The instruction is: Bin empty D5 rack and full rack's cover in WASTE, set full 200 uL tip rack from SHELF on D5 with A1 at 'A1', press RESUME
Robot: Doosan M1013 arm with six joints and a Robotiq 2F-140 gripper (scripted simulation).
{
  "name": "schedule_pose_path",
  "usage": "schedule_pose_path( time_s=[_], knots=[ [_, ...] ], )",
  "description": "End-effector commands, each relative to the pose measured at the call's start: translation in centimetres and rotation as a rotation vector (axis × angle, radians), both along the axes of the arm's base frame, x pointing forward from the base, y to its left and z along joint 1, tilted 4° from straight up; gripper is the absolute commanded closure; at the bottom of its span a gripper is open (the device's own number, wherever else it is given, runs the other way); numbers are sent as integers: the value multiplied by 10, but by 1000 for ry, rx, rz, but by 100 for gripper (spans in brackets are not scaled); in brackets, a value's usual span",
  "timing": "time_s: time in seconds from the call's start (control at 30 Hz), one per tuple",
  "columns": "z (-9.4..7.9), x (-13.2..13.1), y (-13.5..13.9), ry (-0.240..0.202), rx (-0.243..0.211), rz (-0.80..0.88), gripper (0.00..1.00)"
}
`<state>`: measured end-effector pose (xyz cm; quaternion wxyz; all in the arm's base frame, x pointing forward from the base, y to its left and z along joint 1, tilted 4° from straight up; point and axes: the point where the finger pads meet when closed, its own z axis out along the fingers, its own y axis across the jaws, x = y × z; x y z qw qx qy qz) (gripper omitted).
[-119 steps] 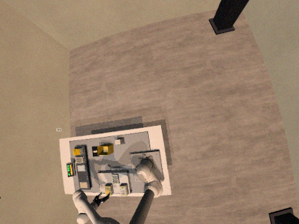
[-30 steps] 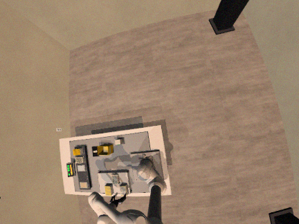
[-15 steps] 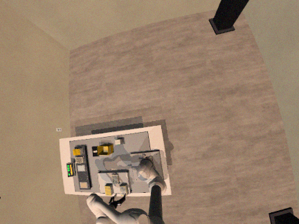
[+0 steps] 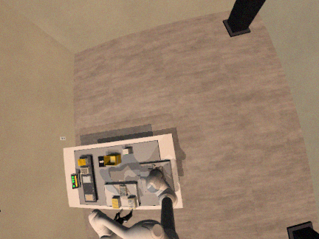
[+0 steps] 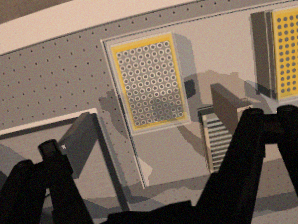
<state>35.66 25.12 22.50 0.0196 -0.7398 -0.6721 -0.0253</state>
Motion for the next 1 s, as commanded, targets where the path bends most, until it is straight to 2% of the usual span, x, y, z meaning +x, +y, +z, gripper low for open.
schedule_pose_path(
  time_s=[0.0,0.27,0.37,0.87,0.97],
  knots=[
    [10,0,-1,0,0,0,23],
    [36,0,-2,0,0,0,23],
    [36,0,-2,0,0,0,23],
    [34,60,-46,19,3,-299,23],
    [34,65,-49,20,3,-319,23]
  ],
)
